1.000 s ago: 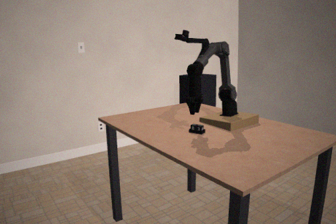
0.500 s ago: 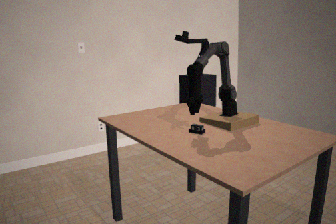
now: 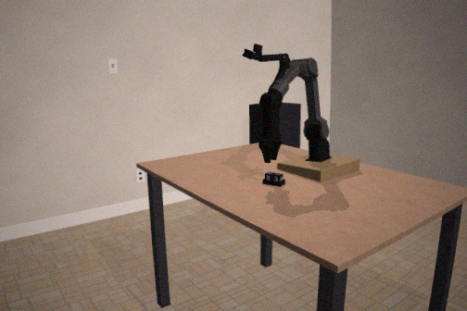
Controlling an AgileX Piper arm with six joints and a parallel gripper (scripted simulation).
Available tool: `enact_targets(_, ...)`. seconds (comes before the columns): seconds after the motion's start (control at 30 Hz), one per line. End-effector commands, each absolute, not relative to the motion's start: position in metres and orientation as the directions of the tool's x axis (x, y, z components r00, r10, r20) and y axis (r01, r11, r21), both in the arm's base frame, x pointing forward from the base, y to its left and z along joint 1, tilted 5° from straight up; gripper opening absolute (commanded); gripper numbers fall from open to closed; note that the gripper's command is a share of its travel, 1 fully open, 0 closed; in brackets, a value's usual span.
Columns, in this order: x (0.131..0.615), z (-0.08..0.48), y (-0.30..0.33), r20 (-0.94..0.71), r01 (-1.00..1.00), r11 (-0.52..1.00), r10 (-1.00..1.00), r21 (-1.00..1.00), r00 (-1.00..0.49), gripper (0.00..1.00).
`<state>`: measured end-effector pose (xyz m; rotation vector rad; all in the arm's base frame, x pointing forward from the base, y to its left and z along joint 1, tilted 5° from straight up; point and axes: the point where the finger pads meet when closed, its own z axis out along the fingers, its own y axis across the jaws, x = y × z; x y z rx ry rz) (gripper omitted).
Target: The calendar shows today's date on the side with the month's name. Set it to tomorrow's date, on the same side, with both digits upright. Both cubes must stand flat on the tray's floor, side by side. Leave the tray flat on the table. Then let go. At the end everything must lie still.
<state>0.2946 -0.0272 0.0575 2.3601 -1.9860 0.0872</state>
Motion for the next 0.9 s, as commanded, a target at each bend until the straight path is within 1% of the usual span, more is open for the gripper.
enact_targets(0.0, 0.294, 0.053, -0.028, 0.080, -0.985, -0.170, -0.982, 0.009, 0.170, 0.61)
enact_targets(0.87, 0.295, 0.023, -0.031, 0.080, -0.985, -0.170, -0.982, 0.008, 0.170, 0.61)
